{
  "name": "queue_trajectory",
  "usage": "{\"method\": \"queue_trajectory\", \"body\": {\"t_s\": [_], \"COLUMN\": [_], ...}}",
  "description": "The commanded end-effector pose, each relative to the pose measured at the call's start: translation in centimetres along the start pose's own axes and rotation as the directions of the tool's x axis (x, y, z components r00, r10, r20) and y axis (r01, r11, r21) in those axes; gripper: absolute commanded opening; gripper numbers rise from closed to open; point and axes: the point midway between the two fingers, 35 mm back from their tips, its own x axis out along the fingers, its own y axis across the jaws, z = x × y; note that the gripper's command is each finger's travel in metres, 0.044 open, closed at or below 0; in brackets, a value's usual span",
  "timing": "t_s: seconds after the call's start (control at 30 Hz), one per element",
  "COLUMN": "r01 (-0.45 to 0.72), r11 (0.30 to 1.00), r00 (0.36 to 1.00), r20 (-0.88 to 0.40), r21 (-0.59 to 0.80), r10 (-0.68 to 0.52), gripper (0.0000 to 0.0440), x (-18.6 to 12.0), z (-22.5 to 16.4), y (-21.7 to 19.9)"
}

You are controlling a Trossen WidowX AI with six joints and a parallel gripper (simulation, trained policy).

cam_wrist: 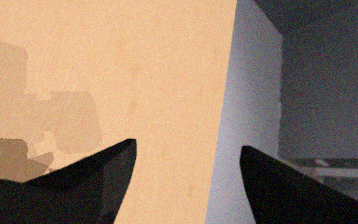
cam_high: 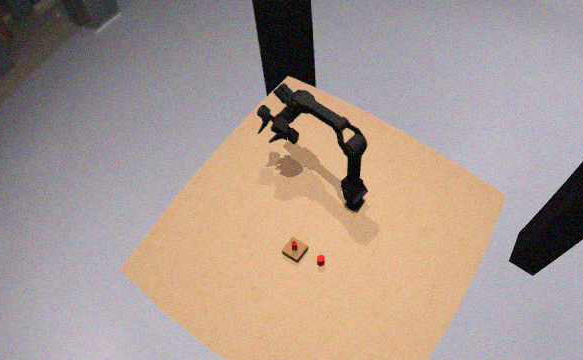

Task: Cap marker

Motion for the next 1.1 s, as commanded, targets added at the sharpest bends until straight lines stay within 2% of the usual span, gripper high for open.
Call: {"method": "queue_trajectory", "body": {"t_s": [0.0,1.07], "r01": [-0.047,-0.283], "r11": [0.999,0.947], "r00": [0.999,0.956], "r20": [0.01,0.031], "r21": [-0.016,-0.155], "r10": [0.047,0.291], "gripper": [0.0264,0.0293], "x": [1.4,8.6], "z": [0.3,4.6], "y": [0.7,3.9]}}
